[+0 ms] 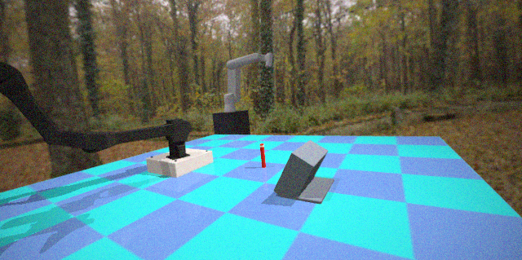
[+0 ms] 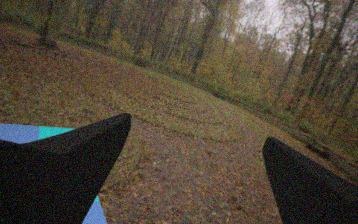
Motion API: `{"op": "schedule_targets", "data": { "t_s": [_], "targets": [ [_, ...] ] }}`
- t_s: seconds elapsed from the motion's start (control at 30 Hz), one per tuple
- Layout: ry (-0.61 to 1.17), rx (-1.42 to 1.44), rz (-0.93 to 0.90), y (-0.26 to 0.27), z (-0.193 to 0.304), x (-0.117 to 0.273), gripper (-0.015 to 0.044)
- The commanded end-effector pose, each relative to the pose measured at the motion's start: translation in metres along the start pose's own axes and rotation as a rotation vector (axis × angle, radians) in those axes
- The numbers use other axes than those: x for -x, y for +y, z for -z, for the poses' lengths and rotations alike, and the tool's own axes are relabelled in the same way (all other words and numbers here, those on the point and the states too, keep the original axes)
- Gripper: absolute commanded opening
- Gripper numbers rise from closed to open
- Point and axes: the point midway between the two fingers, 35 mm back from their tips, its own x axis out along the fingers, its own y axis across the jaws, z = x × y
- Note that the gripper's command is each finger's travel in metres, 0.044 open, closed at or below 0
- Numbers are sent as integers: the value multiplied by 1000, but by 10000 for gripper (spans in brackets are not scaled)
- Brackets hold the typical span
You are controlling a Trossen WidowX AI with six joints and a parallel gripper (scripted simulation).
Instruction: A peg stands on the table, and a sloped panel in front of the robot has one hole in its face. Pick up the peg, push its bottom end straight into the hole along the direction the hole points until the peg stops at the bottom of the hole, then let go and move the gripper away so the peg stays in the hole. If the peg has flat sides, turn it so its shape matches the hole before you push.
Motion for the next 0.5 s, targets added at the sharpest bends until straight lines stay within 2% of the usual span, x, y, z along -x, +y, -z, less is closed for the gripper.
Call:
{"op": "schedule_targets", "data": {
  "t_s": [0.0,0.17,0.47],
  "targets": [
    [-3,1,2,0,-1,0,426],
    [-73,27,43,5,-33,-2,440],
    [-193,87,100,24,-121,23,440]
  ]
}}
